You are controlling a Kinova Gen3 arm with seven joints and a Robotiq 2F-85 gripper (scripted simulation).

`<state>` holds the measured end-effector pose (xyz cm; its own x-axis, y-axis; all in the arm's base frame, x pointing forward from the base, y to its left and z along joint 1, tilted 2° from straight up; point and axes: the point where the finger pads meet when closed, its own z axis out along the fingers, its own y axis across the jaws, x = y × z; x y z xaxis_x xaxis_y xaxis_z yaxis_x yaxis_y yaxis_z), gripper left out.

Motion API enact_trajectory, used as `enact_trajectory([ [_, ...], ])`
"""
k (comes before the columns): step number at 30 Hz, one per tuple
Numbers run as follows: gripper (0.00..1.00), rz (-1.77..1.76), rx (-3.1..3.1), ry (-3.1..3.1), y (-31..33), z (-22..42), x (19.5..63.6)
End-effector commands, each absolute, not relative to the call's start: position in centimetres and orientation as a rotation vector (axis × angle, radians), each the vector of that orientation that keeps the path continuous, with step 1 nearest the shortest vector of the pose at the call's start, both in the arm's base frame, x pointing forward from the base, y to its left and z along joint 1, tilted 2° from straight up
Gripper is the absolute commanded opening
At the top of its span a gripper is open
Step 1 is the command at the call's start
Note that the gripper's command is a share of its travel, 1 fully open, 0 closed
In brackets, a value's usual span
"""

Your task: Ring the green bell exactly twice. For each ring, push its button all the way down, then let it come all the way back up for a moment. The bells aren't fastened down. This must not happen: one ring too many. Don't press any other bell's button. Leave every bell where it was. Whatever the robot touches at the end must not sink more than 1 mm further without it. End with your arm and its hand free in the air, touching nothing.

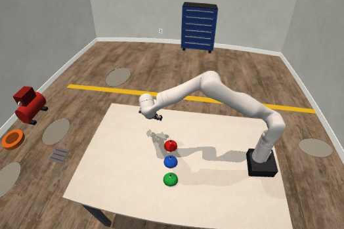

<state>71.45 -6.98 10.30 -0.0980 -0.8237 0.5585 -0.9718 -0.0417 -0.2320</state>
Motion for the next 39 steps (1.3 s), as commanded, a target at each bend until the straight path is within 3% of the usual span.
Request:
enact_trajectory([
  [1,1.00,0.813,1.961,-1.989,-4.9,10.0,70.7],
  [5,1.00,0.626,2.113,-2.007,3.0,8.5,66.9],
  [11,1.00,0.238,2.390,-1.948,16.3,7.6,57.6],
  [13,1.00,0.238,2.390,-1.948,16.3,7.6,57.6],
  [14,1.00,0.187,2.423,-1.931,20.2,8.4,54.1],
  [17,1.00,0.084,2.486,-1.889,23.7,9.0,50.2],
  [23,1.00,0.052,2.504,-1.874,24.7,9.2,49.0],
  [24,0.00,0.052,2.504,-1.874,24.7,9.2,49.0],
  [39,0.00,0.052,2.504,-1.874,24.7,9.2,49.0],
])
